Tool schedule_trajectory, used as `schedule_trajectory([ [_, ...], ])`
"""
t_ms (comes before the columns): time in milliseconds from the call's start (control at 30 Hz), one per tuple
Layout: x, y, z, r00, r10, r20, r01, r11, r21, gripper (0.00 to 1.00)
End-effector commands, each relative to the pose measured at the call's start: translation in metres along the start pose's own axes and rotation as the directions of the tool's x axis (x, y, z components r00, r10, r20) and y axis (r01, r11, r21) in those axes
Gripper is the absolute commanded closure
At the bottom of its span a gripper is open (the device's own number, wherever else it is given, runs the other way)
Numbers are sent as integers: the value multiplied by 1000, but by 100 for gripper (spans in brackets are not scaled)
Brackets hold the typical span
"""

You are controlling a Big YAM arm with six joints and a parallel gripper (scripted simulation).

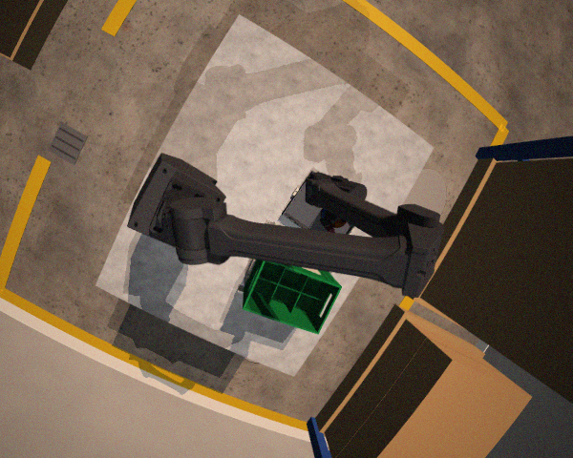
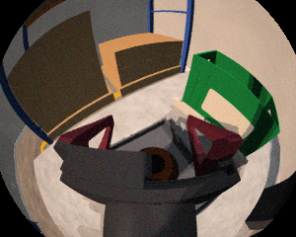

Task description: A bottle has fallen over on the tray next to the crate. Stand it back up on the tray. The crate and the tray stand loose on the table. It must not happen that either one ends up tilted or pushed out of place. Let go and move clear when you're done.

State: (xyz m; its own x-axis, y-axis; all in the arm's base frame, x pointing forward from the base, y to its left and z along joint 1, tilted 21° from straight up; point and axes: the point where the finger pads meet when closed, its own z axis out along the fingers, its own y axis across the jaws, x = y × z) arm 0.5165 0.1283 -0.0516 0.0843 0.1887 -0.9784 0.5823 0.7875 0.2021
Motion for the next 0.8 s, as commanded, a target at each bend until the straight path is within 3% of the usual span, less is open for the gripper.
schedule_trajectory([
  [0,0,-2,2,1000,10,9,-10,1000,3,0],
  [467,-1,-2,2,1000,12,10,-12,1000,3,0],
  [767,-17,5,-3,999,32,16,-32,999,-7,0],
])
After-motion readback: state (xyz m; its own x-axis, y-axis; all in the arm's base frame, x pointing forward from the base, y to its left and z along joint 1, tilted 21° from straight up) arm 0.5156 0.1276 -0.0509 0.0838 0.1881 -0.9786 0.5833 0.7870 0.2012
